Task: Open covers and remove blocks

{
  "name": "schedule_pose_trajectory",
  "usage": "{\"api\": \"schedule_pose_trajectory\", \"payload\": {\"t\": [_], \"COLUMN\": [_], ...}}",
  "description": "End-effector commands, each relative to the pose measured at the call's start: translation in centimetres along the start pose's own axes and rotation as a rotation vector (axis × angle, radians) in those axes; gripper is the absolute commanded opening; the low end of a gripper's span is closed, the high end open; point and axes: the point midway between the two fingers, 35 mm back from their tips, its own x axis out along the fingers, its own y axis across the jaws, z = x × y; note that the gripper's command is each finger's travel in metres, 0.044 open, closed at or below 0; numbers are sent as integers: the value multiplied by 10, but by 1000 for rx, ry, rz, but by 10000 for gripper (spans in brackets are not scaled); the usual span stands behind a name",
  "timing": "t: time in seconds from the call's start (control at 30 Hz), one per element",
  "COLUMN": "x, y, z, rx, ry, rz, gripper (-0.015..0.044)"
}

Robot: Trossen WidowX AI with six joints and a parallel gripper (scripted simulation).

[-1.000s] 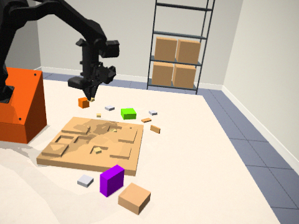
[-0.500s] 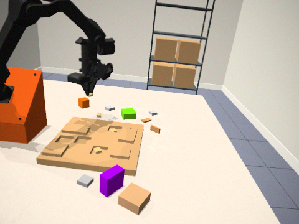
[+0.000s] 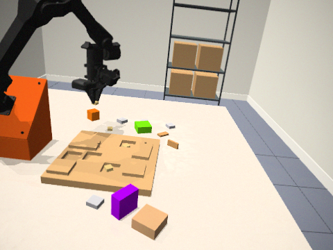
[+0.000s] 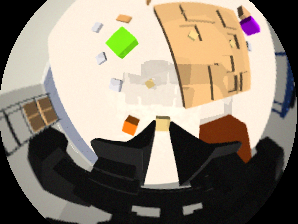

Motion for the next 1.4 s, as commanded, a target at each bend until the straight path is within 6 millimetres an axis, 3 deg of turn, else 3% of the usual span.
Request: {"api": "schedule_pose_trajectory", "payload": {"t": [0.0,1.37], "x": [0,66], "y": [7,10], "z": [-7,-3], "rx": [9,9], "ry": [-1,-2], "rz": [4,5], "gripper": [80,80]}}
